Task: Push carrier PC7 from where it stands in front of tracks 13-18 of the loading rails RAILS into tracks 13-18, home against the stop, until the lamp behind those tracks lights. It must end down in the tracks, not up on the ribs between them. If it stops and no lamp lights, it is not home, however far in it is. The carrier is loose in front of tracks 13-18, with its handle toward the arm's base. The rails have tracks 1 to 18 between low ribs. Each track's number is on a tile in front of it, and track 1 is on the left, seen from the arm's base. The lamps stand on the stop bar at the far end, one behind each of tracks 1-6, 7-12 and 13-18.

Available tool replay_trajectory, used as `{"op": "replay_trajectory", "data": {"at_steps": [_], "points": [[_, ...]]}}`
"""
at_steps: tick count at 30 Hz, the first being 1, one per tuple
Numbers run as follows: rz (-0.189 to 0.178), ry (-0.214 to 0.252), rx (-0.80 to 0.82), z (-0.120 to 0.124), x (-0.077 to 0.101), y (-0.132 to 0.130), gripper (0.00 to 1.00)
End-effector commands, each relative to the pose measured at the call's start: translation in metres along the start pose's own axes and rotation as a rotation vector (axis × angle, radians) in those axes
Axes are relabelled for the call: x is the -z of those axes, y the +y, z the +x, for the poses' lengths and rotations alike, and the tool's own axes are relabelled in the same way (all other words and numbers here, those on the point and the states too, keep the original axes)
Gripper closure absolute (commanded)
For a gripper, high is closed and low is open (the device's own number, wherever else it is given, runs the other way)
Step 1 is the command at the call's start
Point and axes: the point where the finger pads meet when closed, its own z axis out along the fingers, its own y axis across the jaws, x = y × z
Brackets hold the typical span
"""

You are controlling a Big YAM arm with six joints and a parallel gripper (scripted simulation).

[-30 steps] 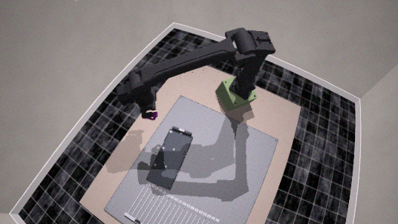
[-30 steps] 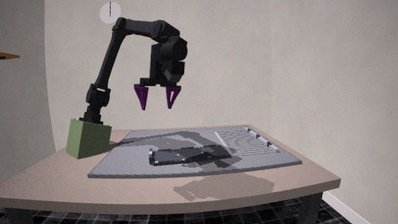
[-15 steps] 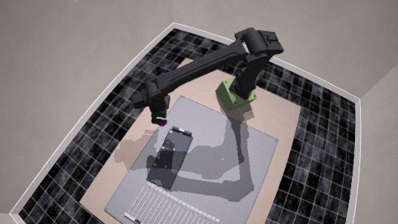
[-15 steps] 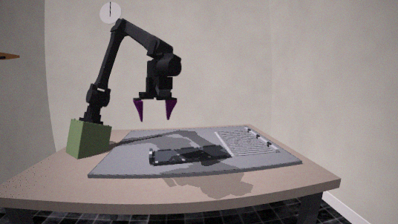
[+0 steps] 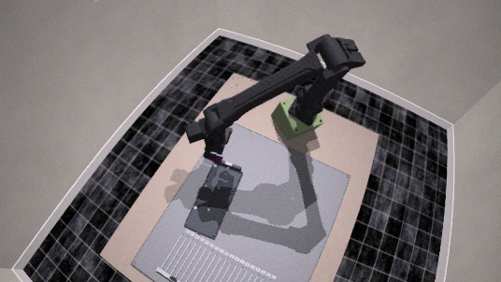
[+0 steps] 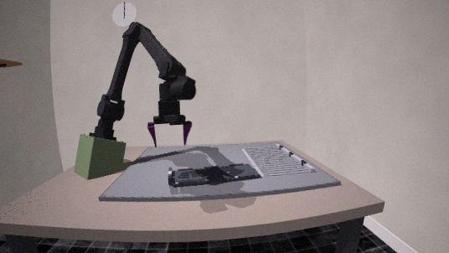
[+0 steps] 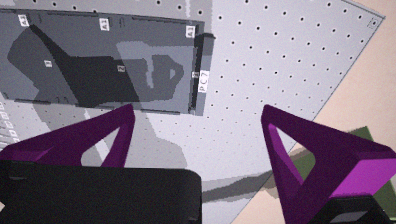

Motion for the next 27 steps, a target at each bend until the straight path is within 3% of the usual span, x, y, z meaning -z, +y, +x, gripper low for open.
{"op": "replay_trajectory", "data": {"at_steps": [1, 6, 7, 10, 11, 12, 17, 20, 27], "points": [[-0.033, -0.026, -0.057, 0.012, -0.001, 0.008, 0.00], [-0.039, -0.026, -0.087, 0.026, -0.012, 0.002, 0.00], [-0.026, -0.012, -0.093, 0.027, -0.019, -0.001, 0.00], [-0.034, -0.021, -0.093, 0.020, -0.016, 0.004, 0.00], [-0.055, -0.045, -0.097, 0.009, -0.005, 0.010, 0.00], [-0.036, -0.027, -0.092, 0.017, -0.010, 0.003, 0.00], [-0.036, -0.027, -0.092, 0.017, -0.010, 0.003, 0.00], [-0.016, -0.002, -0.098, 0.027, -0.029, -0.003, 0.00], [-0.016, -0.002, -0.098, 0.027, -0.038, -0.004, 0.00]]}}
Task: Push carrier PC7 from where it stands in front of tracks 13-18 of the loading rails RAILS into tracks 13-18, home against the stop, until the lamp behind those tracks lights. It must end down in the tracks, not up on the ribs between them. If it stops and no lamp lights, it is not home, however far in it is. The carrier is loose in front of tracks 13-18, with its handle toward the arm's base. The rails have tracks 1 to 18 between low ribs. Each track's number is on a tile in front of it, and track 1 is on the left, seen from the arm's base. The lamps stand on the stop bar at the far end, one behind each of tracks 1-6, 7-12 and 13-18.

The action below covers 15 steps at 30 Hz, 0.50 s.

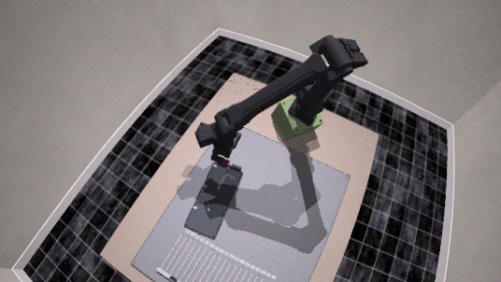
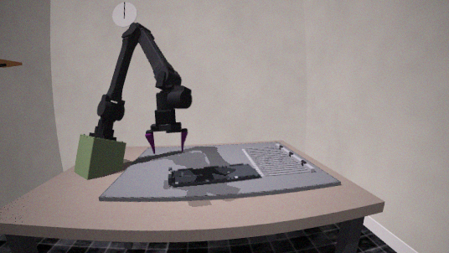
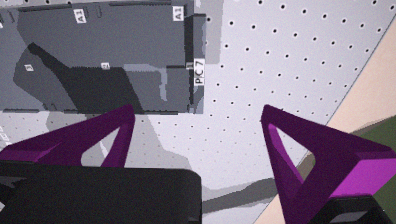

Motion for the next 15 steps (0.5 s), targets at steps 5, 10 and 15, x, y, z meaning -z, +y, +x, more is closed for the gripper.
{"op": "replay_trajectory", "data": {"at_steps": [5, 10, 15], "points": [[0.002, 0.005, -0.003, 0.002, -0.017, 0.004, 0.00], [0.002, 0.005, -0.003, 0.002, -0.026, 0.003, 0.00], [0.002, 0.005, -0.003, 0.002, -0.034, 0.003, 0.00]]}}
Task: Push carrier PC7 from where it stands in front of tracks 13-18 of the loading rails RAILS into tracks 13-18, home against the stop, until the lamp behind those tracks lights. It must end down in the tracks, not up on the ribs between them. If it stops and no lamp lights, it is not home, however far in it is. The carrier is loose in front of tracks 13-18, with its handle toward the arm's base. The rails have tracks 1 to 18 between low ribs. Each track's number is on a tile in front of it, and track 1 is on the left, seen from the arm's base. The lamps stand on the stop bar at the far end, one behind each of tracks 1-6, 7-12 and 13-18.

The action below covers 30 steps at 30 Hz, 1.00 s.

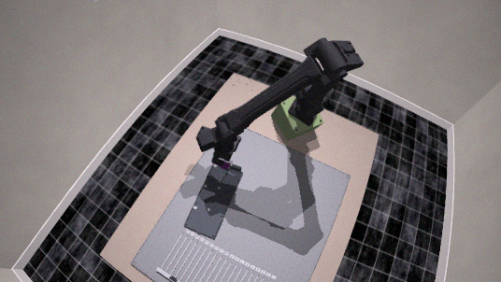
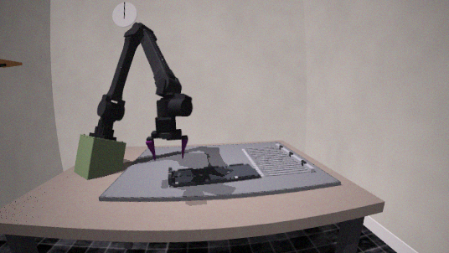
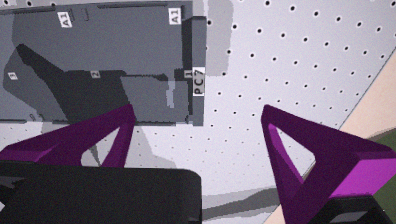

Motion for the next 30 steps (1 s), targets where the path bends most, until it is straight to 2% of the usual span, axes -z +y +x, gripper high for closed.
{"op": "replay_trajectory", "data": {"at_steps": [1, 30], "points": [[0.000, 0.003, -0.002, 0.002, -0.010, 0.004, 0.00], [0.001, 0.003, -0.003, 0.003, -0.053, 0.002, 0.00]]}}
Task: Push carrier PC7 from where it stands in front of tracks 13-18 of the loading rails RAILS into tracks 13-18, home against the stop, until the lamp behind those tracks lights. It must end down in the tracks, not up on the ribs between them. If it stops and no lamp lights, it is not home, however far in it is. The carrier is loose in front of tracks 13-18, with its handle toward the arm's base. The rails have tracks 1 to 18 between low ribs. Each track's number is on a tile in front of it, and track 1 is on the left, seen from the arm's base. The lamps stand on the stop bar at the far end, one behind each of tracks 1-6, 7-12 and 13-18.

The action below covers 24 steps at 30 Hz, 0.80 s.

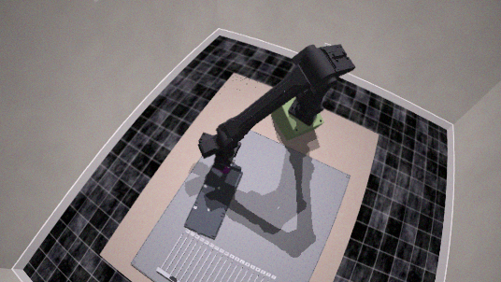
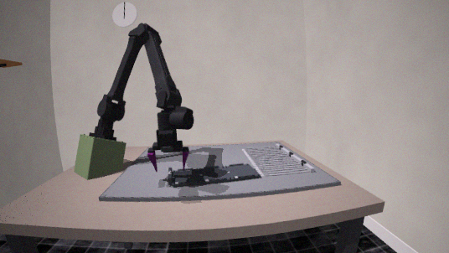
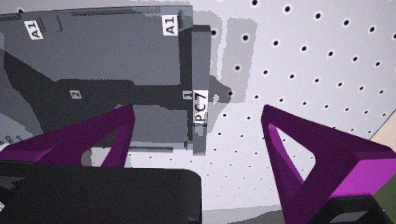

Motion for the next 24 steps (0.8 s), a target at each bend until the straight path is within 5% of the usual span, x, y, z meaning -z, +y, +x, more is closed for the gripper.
{"op": "replay_trajectory", "data": {"at_steps": [1, 24], "points": [[0.003, 0.004, -0.002, 0.002, -0.013, 0.003, 0.00], [0.004, 0.005, -0.001, 0.003, -0.028, 0.002, 0.00]]}}
